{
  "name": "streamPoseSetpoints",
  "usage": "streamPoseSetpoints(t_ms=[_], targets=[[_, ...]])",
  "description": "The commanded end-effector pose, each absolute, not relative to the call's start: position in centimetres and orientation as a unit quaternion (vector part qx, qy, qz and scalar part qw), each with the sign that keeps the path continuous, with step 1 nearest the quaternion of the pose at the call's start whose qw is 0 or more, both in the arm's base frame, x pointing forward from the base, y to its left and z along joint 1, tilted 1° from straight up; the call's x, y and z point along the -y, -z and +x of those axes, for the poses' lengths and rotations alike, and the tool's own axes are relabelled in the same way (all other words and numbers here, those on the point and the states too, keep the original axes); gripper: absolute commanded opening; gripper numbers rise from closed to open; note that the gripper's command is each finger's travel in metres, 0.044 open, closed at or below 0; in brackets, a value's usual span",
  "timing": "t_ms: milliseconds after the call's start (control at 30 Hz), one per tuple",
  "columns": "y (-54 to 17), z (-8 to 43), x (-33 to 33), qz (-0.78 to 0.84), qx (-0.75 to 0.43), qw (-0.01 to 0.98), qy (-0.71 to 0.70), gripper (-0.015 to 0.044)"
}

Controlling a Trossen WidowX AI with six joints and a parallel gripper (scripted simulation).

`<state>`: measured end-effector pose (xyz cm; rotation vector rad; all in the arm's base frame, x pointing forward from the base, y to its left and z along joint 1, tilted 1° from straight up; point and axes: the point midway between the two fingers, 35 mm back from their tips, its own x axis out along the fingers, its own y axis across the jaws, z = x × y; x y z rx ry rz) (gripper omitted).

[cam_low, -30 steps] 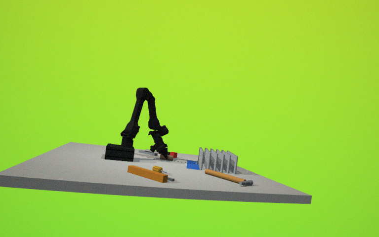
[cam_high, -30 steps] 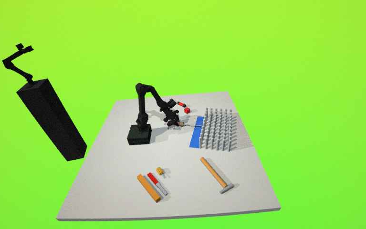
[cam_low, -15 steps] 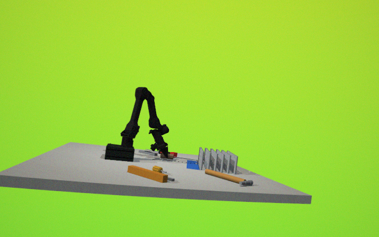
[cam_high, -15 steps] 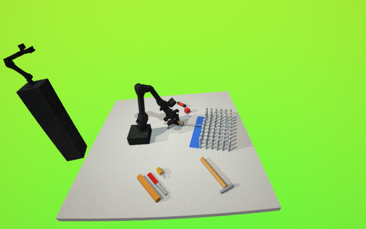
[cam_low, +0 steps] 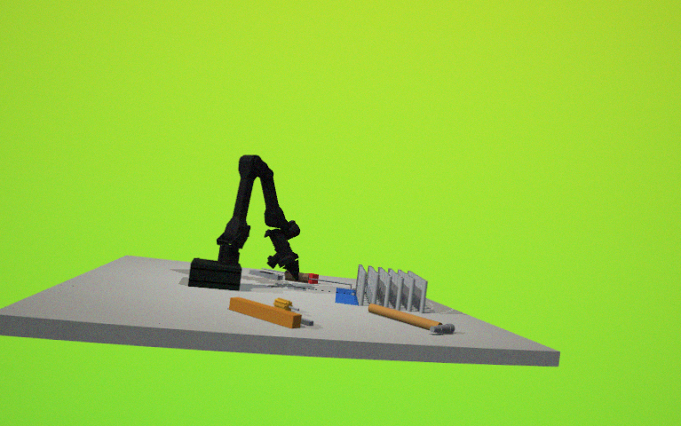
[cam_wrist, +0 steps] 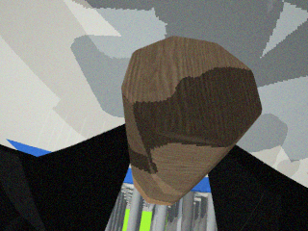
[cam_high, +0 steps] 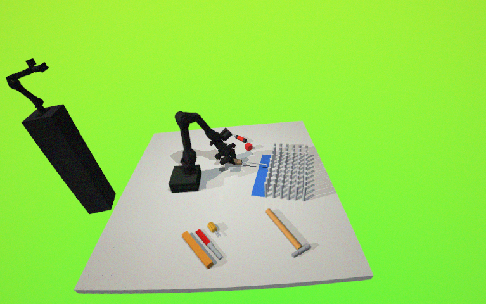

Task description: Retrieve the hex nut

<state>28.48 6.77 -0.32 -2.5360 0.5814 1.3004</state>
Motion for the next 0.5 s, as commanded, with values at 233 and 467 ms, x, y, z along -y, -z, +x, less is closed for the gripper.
streamPoseSetpoints(t_ms=[233,467], targets=[[-1.1,26.3,-7.9,-0.867,-0.201,0.117,-0.441,0.0],[-4.8,27.1,-8.2,-0.867,-0.201,0.118,-0.441,0.0]])
